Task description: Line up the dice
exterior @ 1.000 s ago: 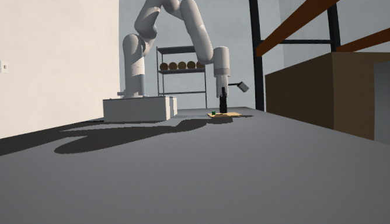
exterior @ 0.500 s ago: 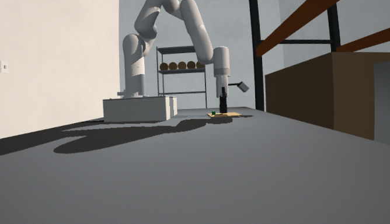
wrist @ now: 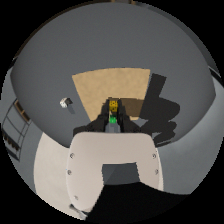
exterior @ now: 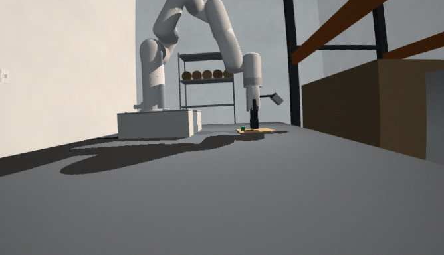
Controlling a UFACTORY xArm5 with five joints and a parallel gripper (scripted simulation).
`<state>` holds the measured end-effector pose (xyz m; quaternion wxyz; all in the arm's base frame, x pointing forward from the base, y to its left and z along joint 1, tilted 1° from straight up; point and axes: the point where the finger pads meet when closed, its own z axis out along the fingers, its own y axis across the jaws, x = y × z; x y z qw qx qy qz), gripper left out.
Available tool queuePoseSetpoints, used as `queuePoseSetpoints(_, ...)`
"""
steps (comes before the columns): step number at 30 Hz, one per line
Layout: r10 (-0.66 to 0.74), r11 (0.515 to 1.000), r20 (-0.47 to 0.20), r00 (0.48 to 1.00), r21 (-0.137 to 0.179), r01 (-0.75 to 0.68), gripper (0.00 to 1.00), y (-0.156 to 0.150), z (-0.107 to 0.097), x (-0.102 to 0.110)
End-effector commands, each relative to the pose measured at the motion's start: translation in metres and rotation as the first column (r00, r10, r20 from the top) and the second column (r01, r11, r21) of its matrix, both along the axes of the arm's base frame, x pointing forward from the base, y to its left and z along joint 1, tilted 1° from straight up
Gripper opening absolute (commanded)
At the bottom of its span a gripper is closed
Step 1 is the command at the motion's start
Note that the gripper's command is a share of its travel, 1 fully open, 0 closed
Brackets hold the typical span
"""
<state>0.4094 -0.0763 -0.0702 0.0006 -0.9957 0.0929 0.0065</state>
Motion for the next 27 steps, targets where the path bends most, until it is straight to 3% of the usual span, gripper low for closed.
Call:
queuePoseSetpoints(1,0.000,1.000,0.003,1.000,-0.001,0.000,0.11,-0.0003,0.0010,0.0013)
queuePoseSetpoints(27,0.000,1.000,0.003,1.000,-0.001,0.000,0.11,-0.0006,-0.0026,0.0012)
